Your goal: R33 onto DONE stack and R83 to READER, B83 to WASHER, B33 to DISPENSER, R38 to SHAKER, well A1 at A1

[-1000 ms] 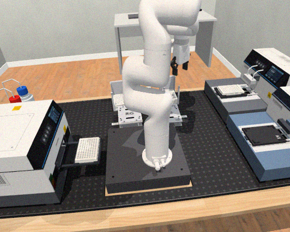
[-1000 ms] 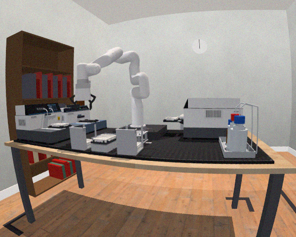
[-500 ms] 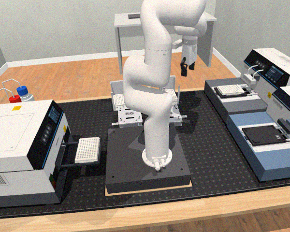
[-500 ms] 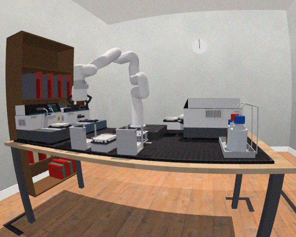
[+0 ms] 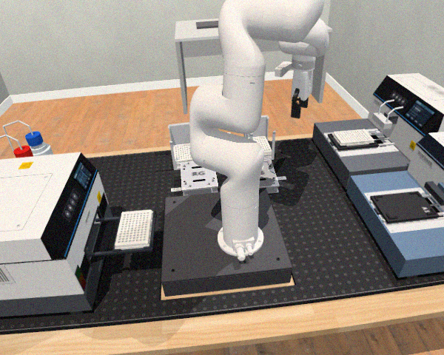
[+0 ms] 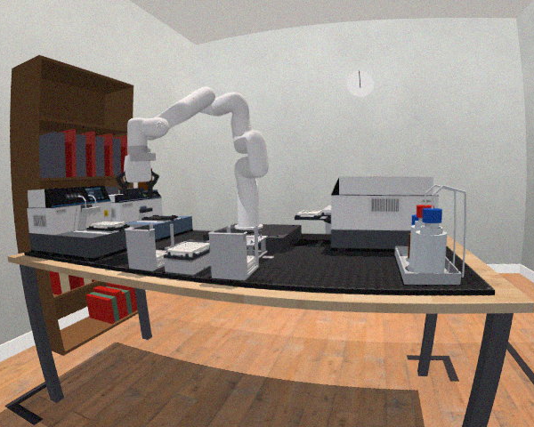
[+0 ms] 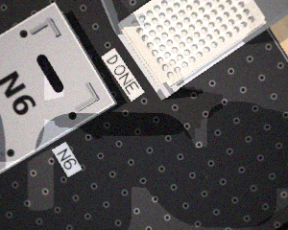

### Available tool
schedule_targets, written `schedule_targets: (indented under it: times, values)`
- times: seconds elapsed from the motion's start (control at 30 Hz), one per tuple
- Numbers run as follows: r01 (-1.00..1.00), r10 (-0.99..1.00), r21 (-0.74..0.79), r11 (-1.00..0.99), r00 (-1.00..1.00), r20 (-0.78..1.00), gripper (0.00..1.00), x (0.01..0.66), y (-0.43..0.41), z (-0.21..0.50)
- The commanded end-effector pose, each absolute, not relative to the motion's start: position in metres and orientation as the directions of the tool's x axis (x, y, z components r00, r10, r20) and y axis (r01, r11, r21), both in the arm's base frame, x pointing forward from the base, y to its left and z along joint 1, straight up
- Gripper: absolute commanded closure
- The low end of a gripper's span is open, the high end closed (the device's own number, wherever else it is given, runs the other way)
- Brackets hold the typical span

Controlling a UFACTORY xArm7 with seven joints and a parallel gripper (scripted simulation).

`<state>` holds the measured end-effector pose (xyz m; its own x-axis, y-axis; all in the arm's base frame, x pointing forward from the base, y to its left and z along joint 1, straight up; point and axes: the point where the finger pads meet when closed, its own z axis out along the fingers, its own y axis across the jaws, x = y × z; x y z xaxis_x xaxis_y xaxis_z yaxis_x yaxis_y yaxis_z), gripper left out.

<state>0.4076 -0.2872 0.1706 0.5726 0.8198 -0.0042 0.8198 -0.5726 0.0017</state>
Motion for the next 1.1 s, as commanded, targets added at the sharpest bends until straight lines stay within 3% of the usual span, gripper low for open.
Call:
schedule_targets:
  times: [0.0,0.37,0.5,1.07]
  values:
    - [0.853,0.853,0.006,-0.522,0.522,0.002,0.0,0.404,-0.297,0.172]
    - [0.853,0.853,0.006,-0.522,0.522,0.002,0.0,0.389,-0.328,0.172]
    - [0.925,0.925,0.006,-0.379,0.379,0.001,0.0,0.387,-0.341,0.172]
    - [0.945,0.945,0.006,-0.328,0.328,0.0,0.0,0.383,-0.386,0.172]
